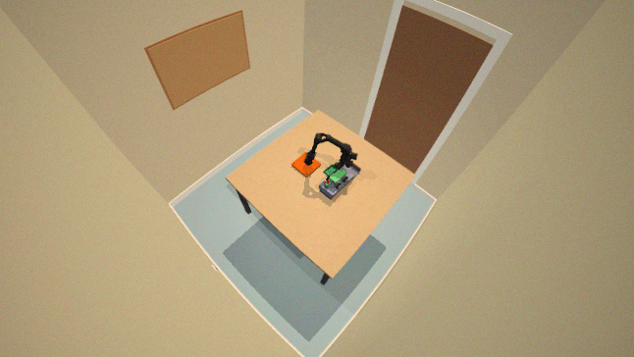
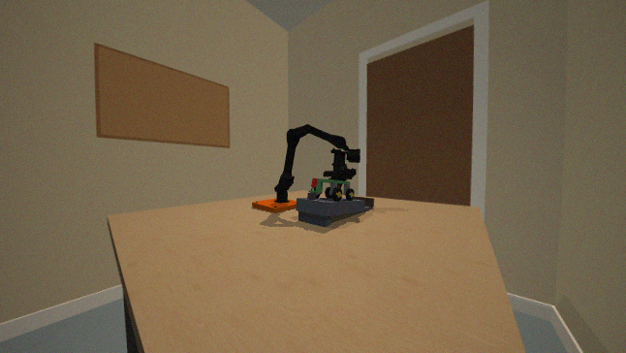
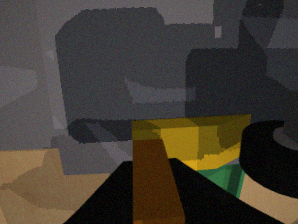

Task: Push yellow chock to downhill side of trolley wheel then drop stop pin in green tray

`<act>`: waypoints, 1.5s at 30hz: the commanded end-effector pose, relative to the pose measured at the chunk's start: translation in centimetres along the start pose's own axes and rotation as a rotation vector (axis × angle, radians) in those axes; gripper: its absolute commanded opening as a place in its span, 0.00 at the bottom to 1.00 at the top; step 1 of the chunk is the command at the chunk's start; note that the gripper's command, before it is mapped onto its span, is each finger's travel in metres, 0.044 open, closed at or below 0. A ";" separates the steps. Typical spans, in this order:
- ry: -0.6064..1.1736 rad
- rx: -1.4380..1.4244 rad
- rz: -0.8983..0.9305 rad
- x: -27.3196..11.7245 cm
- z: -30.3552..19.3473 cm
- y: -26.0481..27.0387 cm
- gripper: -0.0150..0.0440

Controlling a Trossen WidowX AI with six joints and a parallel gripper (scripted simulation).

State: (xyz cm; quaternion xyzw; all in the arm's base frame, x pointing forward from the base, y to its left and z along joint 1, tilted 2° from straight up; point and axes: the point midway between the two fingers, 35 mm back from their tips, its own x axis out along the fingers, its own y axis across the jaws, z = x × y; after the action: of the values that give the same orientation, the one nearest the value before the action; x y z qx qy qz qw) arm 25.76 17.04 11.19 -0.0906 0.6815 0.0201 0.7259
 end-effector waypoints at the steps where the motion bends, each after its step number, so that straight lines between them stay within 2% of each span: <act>1: -0.006 0.001 -0.004 -0.1 0.0 -0.5 0.25; 13: -0.001 0.000 0.002 0.0 0.0 -0.2 0.25; 20: -0.001 0.000 0.002 0.0 0.0 -0.2 0.57; 21: -0.001 0.000 0.002 0.0 0.0 -0.2 0.58; 43: -0.006 0.001 -0.003 -6.0 -0.1 -0.2 0.58; 45: 0.001 -0.002 -0.001 -5.3 -0.3 -0.2 0.67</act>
State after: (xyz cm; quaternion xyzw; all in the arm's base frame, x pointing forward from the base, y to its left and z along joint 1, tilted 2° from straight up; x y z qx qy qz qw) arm 25.17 17.35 16.57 -0.0913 0.6813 0.0211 0.7260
